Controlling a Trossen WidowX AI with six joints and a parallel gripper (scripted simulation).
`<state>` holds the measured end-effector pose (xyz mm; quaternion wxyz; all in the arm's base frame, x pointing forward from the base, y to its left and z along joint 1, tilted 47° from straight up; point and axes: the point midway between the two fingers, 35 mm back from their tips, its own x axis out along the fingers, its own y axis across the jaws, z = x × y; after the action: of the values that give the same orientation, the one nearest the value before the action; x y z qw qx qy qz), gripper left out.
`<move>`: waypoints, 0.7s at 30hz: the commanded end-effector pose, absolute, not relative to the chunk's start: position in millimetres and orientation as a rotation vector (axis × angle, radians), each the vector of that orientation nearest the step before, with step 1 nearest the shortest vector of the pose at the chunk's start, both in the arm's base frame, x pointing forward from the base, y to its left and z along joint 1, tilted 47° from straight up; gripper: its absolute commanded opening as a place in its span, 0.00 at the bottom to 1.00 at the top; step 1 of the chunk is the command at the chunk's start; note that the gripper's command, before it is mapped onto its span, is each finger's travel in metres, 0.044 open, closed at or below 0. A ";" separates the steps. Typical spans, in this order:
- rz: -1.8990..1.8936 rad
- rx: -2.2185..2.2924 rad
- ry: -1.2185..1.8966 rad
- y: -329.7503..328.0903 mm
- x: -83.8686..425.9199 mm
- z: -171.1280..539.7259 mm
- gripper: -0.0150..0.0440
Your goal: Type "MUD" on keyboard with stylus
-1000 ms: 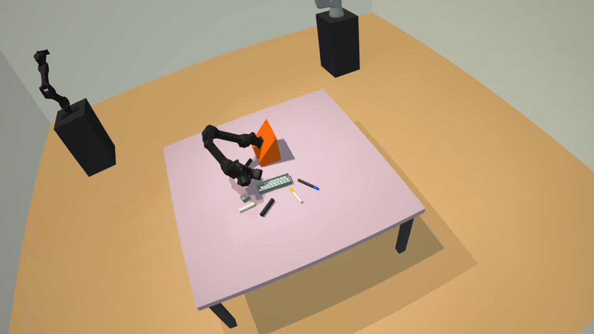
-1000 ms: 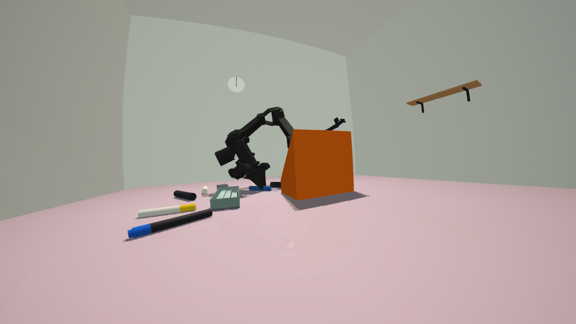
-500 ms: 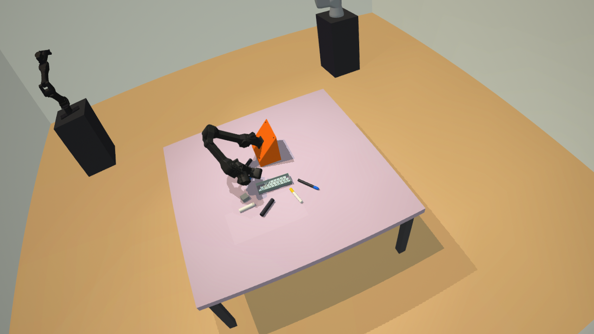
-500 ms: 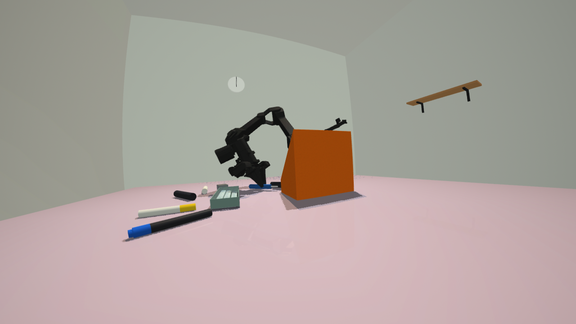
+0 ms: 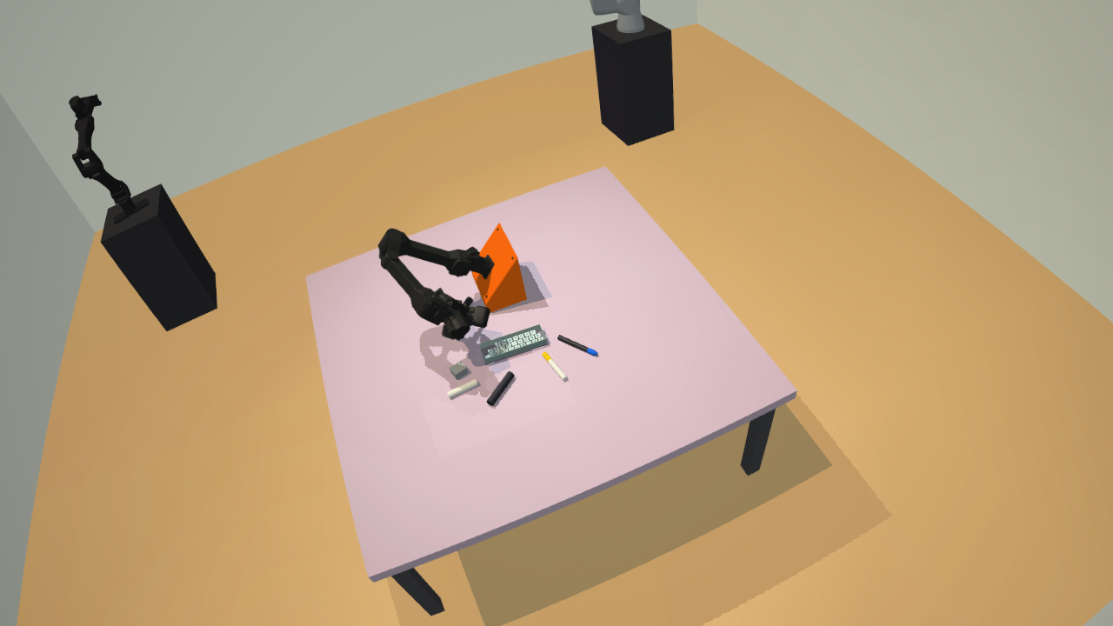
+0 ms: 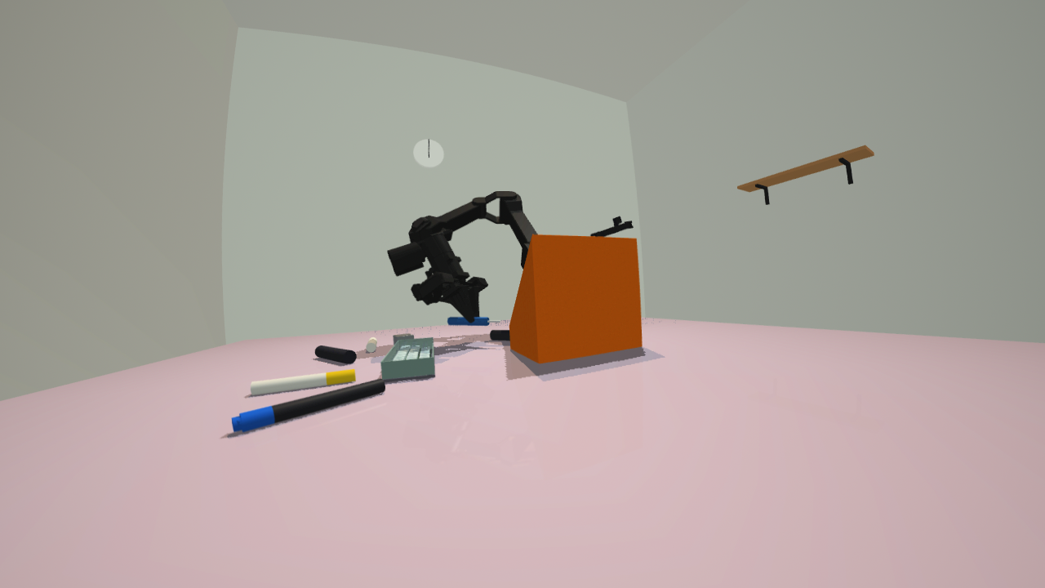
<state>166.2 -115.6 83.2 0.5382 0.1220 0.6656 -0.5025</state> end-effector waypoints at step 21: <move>-0.417 -0.177 1.312 -72.5 241.7 24.0 0.25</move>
<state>234.3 -80.1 28.6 0.7478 -0.0488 0.6202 -0.2319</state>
